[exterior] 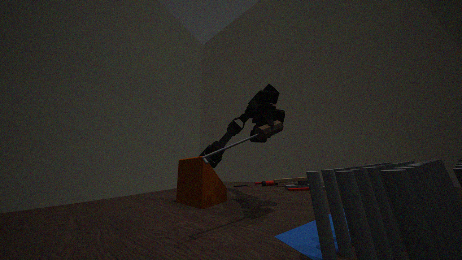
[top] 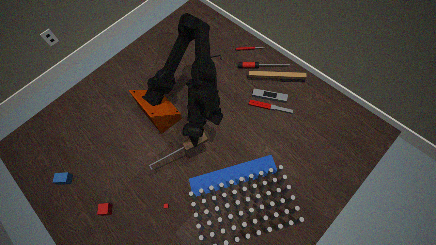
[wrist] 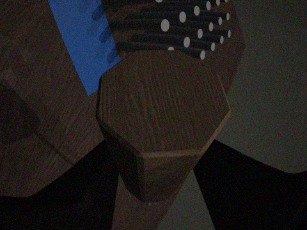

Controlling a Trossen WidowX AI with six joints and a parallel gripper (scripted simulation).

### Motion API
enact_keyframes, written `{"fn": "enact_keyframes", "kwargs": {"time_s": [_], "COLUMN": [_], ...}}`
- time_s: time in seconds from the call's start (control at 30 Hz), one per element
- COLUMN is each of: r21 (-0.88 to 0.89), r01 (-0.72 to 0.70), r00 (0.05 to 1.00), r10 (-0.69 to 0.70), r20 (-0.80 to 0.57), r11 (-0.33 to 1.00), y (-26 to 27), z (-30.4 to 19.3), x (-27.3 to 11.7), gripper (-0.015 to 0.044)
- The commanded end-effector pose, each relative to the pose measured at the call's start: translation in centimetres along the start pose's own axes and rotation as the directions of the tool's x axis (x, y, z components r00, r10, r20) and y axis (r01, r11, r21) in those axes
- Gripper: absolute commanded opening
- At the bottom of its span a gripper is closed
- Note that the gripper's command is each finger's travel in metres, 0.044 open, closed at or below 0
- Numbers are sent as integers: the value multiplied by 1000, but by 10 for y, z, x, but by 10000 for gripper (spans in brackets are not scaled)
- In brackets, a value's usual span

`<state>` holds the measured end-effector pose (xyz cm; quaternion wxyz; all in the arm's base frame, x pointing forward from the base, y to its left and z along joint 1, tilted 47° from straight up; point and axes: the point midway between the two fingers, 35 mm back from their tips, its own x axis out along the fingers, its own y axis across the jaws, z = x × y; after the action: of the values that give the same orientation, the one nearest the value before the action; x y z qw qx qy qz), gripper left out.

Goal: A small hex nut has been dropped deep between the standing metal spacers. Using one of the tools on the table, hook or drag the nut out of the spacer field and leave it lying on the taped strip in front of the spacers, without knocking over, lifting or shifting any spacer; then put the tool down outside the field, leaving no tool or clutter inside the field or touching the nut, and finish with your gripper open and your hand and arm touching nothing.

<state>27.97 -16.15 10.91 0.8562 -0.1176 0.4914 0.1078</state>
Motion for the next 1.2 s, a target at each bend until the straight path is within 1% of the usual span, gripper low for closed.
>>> {"fn": "enact_keyframes", "kwargs": {"time_s": [0.0, 0.27, 0.53, 0.87, 1.17], "r21": [134, 381, 606, 823, 946], "r01": [21, 50, 79, 126, 168], "r00": [1000, 998, 994, 988, 983], "r10": [-19, -27, -17, 2, 28], "r20": [-22, -64, -108, -153, -182], "r11": [991, 923, 792, 554, 279], "y": [-13, -32, -44, -56, -62], "z": [-11, -37, -66, -102, -133], "x": [2, 6, 12, 19, 24], "gripper": [0, 0, 0, 0, 0]}}
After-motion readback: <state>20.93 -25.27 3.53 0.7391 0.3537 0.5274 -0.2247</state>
